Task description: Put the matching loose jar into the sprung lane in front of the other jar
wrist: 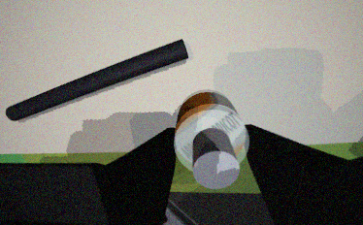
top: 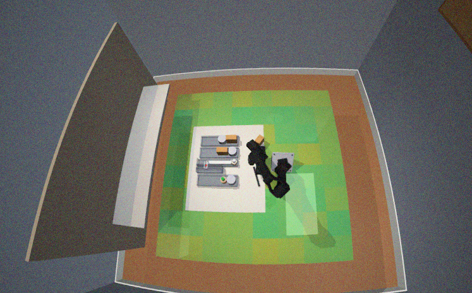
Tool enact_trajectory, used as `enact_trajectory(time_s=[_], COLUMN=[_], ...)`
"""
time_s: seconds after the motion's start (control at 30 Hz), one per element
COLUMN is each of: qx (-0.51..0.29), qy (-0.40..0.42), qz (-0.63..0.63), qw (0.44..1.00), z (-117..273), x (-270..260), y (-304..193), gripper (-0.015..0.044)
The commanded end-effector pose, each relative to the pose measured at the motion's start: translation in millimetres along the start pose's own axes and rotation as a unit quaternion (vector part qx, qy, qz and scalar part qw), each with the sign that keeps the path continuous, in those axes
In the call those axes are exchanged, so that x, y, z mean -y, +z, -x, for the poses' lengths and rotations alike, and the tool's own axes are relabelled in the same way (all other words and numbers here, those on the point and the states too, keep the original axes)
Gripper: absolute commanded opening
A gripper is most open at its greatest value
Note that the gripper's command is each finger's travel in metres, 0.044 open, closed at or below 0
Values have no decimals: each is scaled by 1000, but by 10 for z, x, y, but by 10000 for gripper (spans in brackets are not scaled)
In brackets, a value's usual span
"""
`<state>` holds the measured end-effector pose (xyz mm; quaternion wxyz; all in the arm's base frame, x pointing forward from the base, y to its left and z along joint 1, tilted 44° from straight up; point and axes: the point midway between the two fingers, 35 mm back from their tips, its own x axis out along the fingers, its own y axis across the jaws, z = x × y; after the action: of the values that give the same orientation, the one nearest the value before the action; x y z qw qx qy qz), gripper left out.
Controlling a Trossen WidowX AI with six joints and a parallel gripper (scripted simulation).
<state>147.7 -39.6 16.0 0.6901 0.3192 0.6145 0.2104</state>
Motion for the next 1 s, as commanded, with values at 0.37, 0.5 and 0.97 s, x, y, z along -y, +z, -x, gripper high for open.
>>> enact_trajectory(time_s=[0.37,0.5,0.97], qx=[2,2,4], qy=[-7,-5,-13], qz=[3,4,2], qw=[1000,1000,1000], z=[726,920,831], x=[-5,-39,107], y=[46,19,582], gripper=[0,0,0])
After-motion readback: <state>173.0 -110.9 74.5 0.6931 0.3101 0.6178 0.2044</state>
